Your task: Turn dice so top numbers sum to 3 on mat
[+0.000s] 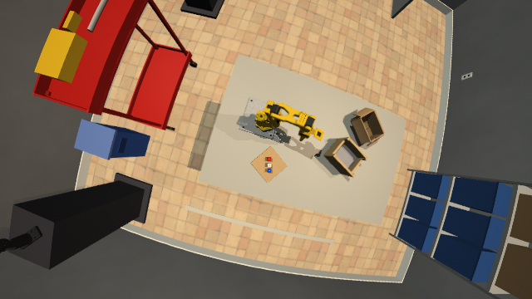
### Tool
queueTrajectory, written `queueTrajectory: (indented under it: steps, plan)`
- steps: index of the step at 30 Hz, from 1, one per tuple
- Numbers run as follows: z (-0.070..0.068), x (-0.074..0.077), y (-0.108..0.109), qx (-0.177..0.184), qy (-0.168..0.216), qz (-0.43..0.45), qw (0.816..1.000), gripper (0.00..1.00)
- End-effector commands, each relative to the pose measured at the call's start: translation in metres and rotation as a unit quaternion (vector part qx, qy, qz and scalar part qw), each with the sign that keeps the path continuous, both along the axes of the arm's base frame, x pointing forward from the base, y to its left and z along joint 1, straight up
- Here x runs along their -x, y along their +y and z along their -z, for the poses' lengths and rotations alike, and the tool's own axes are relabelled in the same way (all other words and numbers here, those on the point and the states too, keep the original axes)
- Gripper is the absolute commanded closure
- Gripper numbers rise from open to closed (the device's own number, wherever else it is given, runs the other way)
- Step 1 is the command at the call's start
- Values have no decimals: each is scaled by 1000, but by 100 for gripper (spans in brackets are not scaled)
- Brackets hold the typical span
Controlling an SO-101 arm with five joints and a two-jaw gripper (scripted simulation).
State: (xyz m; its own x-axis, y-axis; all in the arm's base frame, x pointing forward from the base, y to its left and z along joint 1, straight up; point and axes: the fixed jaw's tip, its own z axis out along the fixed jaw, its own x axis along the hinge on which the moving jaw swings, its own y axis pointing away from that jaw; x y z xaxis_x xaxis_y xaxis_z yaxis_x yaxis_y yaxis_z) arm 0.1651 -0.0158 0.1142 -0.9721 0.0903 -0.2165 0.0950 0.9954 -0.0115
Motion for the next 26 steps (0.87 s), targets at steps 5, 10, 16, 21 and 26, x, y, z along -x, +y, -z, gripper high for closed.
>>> queueTrajectory:
  steps: [5, 10, 16, 21, 26]
  plan:
    - [-1, 4, 13, 0, 0, -43, 999, 71]
    - [-1, 5, 14, 0, 0, -45, 999, 71]
    - [-1, 5, 14, 0, 0, -45, 999, 71]
    - [-1, 5, 14, 0, 0, -45, 999, 71]
    - [-1, 5, 14, 0, 0, -45, 999, 71]
